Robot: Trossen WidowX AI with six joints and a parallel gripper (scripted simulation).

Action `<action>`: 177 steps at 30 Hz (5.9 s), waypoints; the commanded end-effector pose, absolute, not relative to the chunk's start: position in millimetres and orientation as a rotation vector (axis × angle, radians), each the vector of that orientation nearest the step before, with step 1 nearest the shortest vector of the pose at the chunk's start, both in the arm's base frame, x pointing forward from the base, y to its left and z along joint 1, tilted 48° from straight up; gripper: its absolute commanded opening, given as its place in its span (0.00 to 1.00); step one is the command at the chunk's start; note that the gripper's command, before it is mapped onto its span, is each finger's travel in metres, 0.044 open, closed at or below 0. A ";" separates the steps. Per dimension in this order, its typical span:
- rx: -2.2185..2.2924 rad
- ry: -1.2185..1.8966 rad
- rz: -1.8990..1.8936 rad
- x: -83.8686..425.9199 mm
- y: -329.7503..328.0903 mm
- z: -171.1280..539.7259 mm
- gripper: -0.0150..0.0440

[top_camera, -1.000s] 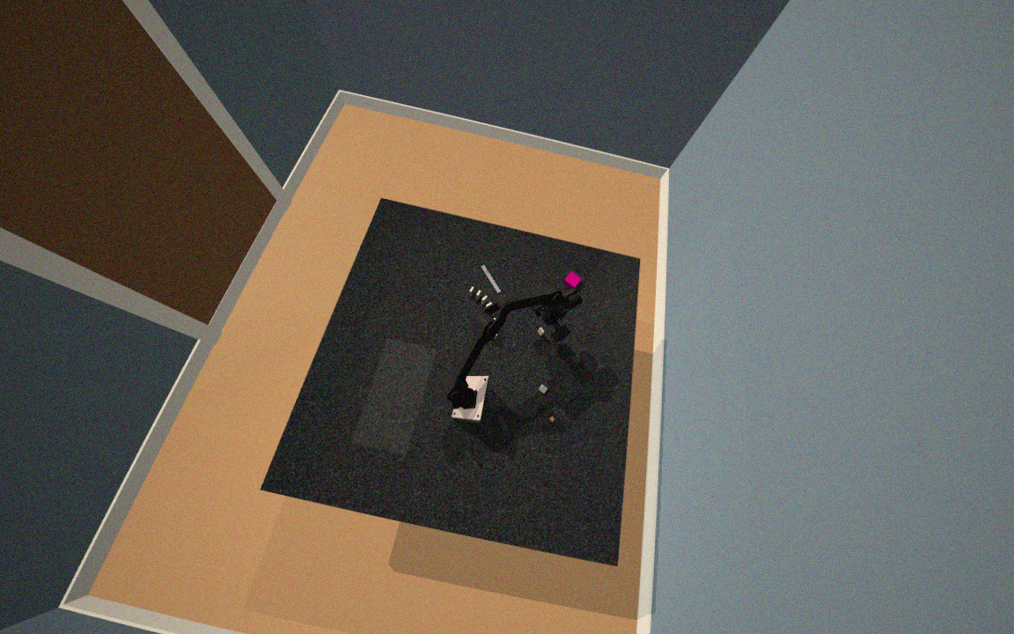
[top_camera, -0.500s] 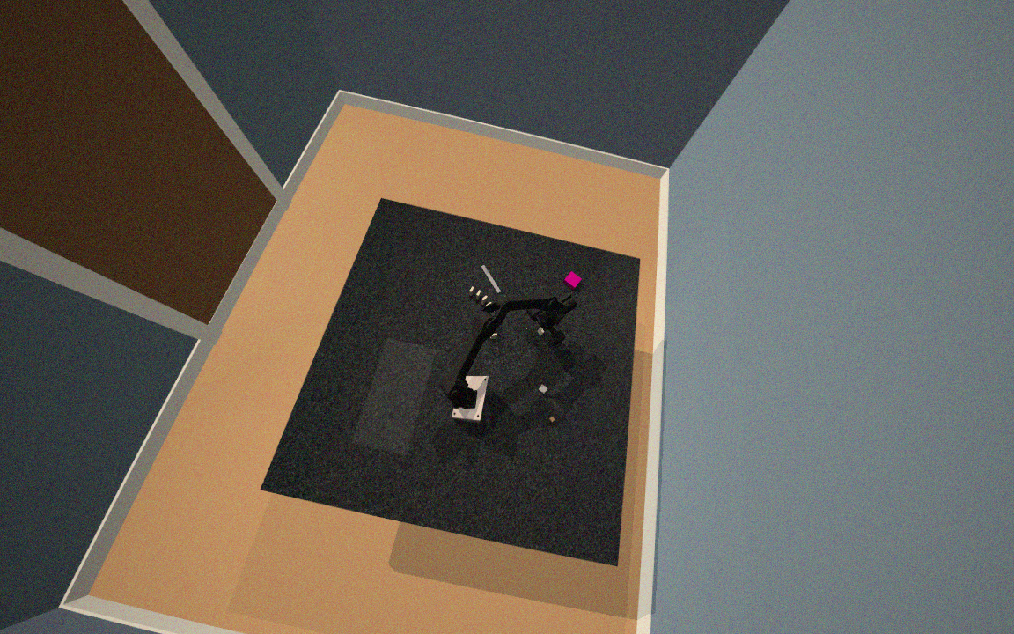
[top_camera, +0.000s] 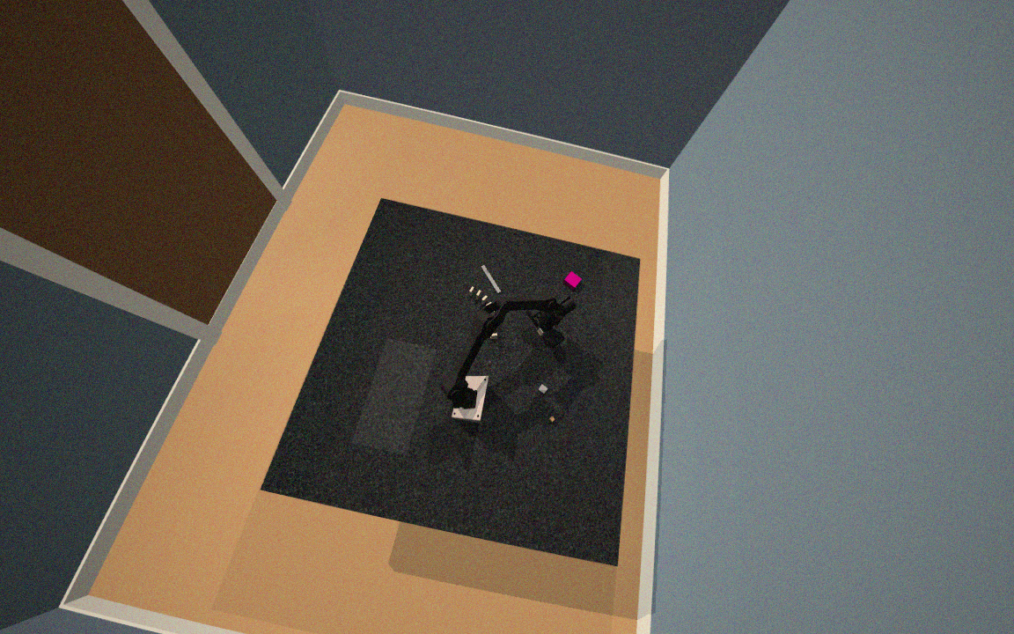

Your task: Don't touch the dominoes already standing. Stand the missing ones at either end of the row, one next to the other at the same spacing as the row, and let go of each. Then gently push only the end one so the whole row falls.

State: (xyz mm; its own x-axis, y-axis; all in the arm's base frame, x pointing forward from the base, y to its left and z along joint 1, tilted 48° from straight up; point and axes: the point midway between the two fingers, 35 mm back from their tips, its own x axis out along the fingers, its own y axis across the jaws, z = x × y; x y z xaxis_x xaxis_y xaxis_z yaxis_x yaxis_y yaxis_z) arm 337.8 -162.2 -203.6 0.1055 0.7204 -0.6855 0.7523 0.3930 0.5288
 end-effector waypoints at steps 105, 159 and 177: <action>0.503 1.299 0.734 252.5 -24.8 -68.8 0.75; 1.714 1.684 -0.473 208.7 -79.4 -31.5 0.25; 1.714 1.684 -0.473 208.7 -79.4 -31.5 0.25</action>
